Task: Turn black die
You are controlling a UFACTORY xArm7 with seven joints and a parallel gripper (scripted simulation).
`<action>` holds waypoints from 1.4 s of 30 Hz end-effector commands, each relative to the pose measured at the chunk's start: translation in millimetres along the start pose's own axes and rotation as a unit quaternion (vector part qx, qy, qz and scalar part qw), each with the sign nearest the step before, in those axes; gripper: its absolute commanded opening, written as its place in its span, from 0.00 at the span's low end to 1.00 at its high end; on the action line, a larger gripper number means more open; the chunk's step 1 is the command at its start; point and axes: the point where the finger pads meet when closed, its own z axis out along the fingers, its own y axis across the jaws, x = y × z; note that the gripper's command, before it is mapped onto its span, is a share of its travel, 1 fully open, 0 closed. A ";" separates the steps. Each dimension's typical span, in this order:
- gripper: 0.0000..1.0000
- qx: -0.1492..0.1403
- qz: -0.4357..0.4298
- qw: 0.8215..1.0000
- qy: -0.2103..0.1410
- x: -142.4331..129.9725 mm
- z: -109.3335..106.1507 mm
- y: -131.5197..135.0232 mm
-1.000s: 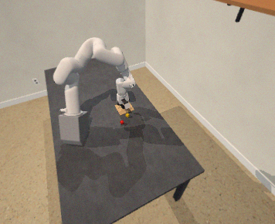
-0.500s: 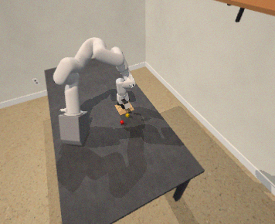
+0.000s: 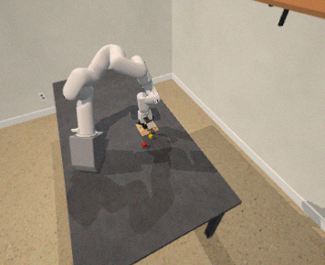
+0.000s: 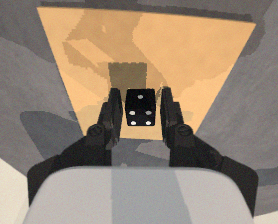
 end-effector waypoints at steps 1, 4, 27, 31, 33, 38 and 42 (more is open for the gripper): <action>0.42 0.001 0.000 1.000 0.001 0.7 -0.6 -0.9; 0.42 0.001 0.000 1.000 0.001 0.7 -0.9 -0.9; 0.42 0.001 0.000 1.000 0.001 0.6 -77.0 -0.8; 0.42 0.001 0.000 1.000 0.001 0.5 -87.7 -0.8; 0.42 0.001 0.000 1.000 0.001 0.5 -89.9 -0.7; 1.00 0.001 0.000 1.000 0.001 0.5 -90.6 -0.7; 1.00 0.001 0.000 1.000 0.001 0.5 -90.6 -0.7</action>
